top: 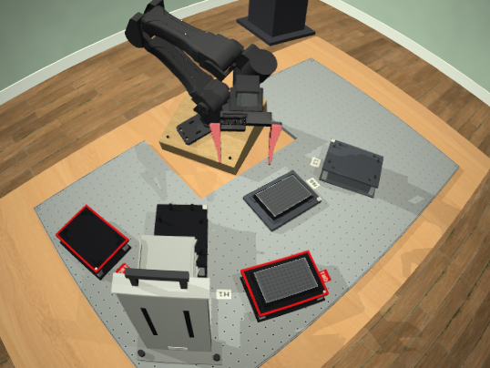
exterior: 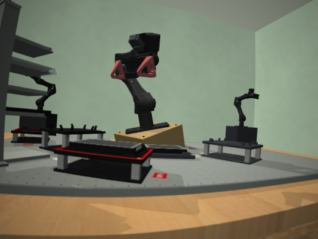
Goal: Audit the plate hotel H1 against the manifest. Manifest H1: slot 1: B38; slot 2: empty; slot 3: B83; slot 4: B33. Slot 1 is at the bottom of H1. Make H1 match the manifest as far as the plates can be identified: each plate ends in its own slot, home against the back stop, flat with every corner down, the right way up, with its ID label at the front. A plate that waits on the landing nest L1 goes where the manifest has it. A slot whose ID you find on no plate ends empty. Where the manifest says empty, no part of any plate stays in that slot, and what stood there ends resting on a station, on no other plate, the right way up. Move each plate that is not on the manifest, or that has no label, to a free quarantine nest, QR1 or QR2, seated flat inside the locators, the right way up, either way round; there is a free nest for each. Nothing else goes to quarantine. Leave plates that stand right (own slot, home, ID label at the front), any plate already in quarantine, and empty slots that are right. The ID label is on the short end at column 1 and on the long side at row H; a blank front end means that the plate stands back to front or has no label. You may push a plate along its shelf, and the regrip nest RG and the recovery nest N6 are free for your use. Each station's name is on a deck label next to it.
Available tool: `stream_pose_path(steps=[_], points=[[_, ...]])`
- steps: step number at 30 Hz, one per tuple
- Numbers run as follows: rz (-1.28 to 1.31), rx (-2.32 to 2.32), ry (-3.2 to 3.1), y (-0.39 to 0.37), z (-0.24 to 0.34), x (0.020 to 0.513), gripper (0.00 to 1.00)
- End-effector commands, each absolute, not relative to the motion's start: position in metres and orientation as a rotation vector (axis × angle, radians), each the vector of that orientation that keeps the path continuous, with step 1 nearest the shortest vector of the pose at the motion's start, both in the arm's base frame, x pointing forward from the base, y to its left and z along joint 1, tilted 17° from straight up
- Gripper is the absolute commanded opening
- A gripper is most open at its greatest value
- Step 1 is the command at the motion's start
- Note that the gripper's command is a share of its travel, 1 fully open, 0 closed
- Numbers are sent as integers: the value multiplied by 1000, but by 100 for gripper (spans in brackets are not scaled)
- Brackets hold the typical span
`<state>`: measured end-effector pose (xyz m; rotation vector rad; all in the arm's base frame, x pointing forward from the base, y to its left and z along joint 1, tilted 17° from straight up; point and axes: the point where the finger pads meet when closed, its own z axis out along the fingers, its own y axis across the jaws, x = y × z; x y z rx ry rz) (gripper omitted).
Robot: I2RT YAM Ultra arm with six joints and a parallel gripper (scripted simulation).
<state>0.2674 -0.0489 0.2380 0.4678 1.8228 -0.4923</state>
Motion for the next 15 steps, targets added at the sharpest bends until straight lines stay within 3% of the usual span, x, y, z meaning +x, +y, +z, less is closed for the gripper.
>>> stream_pose_path(steps=[1, 15], points=[[-496, 433, 1796, -56, 251, 268, 100], [-498, 432, 1794, -94, 259, 259, 100]])
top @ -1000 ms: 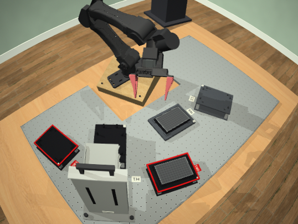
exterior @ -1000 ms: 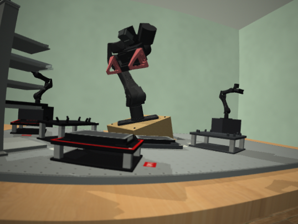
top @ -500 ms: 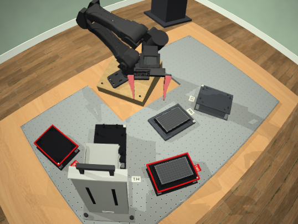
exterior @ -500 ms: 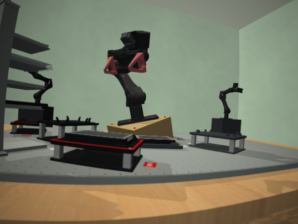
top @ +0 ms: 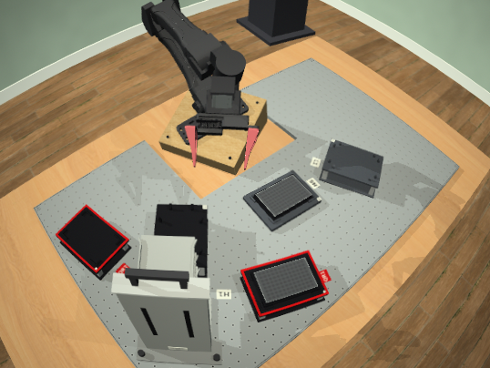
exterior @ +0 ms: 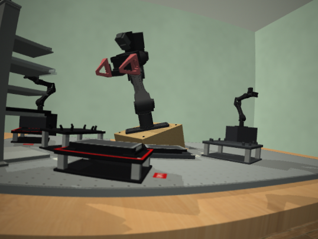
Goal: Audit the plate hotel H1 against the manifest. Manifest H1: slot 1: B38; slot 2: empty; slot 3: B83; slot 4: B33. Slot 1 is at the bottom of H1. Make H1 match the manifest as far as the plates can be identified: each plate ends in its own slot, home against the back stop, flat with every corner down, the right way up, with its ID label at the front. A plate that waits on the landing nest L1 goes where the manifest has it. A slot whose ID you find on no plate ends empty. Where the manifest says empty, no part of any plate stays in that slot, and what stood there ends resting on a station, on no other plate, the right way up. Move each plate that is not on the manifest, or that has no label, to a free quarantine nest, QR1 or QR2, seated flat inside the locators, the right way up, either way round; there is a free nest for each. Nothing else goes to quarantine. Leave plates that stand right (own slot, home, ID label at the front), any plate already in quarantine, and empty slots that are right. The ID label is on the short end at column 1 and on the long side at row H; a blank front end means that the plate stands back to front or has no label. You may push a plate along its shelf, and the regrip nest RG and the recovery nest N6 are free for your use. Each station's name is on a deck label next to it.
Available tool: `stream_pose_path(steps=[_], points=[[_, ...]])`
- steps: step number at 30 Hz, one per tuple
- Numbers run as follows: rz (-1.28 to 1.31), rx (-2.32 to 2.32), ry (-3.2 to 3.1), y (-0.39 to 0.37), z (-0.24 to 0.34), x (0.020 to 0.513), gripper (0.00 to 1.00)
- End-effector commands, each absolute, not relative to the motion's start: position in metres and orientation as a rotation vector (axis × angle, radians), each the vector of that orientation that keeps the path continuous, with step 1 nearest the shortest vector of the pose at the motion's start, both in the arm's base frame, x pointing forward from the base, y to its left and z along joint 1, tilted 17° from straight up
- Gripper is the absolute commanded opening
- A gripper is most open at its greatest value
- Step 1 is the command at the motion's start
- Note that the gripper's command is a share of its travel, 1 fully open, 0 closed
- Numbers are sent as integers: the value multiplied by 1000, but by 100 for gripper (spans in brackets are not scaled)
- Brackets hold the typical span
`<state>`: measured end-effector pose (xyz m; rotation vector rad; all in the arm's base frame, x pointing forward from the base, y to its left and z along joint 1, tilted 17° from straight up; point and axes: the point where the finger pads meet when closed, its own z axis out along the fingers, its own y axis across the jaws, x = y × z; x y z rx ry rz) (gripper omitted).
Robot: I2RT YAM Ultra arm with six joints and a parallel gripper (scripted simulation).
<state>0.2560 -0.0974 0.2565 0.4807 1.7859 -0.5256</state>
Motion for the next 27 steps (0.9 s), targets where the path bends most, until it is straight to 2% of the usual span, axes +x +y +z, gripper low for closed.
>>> stream_pose_path(steps=[1, 27], points=[[-498, 431, 1794, -97, 260, 258, 100], [-505, 426, 1794, -170, 273, 227, 100]])
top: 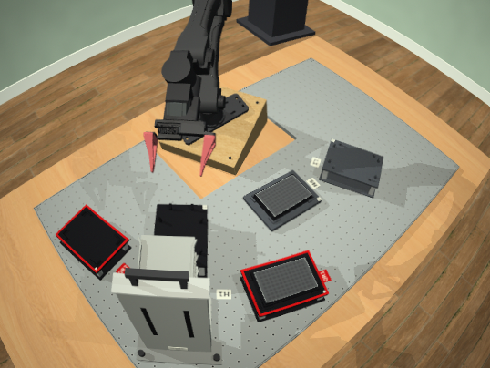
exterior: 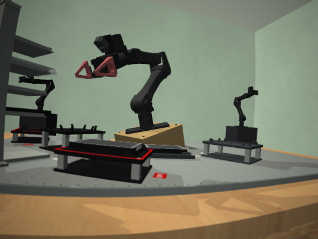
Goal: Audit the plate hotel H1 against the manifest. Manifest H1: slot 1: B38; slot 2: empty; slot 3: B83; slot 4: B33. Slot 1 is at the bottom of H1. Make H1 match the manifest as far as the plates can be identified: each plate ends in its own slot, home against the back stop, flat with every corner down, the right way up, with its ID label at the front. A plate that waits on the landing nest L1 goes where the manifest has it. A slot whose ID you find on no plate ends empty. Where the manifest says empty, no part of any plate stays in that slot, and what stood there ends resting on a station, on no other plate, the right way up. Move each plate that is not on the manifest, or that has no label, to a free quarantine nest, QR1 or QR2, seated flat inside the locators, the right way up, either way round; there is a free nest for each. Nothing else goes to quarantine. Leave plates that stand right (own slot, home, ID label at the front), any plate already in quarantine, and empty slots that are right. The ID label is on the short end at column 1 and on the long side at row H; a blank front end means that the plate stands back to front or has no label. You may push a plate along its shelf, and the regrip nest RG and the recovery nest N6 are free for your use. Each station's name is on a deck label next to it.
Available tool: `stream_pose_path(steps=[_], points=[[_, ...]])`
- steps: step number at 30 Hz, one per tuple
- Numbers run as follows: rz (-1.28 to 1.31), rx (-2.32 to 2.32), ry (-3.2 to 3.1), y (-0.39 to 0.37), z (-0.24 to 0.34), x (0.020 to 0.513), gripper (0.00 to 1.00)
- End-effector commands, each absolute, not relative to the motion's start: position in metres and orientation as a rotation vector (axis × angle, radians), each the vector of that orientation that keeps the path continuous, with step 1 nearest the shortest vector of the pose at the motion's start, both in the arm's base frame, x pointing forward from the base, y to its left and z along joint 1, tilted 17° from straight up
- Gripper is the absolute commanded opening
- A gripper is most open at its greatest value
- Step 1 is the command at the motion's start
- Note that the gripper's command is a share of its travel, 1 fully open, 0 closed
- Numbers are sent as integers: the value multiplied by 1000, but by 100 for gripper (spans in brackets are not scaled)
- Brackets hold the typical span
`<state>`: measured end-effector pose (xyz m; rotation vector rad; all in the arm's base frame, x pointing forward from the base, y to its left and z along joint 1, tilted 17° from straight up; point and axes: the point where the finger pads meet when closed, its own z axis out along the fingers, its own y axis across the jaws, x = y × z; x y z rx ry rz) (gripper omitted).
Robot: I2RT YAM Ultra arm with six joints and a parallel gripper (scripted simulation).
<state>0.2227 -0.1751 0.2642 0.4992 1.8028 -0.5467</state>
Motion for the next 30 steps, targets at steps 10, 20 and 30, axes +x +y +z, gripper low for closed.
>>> stream_pose_path(steps=[10, 20, 30], points=[[-506, 425, 1794, -178, 278, 223, 100], [-506, 425, 1794, -176, 288, 221, 100], [-506, 425, 1794, -176, 288, 221, 100]])
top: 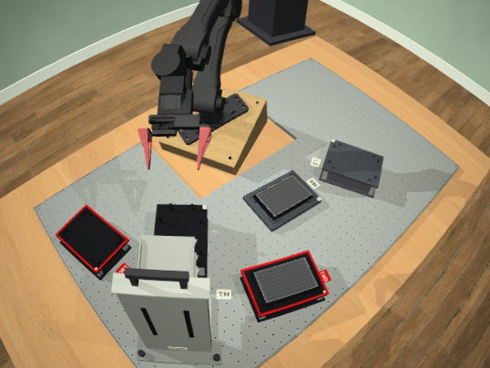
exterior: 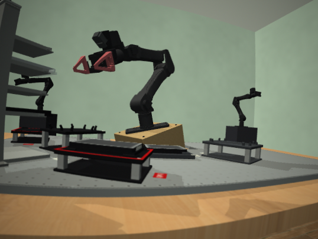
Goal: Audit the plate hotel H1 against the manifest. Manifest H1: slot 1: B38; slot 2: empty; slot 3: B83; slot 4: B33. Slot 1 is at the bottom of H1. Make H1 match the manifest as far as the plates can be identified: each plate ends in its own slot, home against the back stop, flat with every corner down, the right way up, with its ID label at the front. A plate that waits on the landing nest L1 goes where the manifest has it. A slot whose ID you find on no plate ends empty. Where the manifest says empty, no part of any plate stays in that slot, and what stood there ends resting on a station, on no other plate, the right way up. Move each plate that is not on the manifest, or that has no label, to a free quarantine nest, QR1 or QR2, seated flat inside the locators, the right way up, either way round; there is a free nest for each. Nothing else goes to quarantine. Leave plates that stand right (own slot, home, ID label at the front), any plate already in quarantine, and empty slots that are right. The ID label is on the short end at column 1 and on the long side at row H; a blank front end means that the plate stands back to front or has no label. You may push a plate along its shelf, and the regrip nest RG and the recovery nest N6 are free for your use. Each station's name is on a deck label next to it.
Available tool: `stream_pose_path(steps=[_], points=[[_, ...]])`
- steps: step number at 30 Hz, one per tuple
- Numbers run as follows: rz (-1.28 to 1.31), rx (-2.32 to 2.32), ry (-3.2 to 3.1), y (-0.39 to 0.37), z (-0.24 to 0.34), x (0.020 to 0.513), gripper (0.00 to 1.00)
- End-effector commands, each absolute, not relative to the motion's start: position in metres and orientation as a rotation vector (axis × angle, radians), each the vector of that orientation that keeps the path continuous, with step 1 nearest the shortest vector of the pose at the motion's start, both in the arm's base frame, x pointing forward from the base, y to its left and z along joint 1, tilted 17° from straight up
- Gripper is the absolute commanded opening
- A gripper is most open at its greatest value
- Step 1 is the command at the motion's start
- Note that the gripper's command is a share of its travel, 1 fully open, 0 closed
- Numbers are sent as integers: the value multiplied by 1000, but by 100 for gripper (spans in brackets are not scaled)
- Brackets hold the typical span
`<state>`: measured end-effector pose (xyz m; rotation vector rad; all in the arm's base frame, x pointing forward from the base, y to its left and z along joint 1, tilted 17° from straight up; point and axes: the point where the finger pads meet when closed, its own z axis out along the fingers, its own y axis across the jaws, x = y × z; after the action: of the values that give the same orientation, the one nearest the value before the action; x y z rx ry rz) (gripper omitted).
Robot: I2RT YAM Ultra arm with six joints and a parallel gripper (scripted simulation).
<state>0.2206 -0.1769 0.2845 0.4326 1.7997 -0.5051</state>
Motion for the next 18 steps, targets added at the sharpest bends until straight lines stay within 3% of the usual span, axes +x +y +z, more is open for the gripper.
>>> stream_pose_path(steps=[1, 18], points=[[-506, 425, 1794, -176, 288, 221, 100], [-506, 425, 1794, -179, 275, 223, 100]])
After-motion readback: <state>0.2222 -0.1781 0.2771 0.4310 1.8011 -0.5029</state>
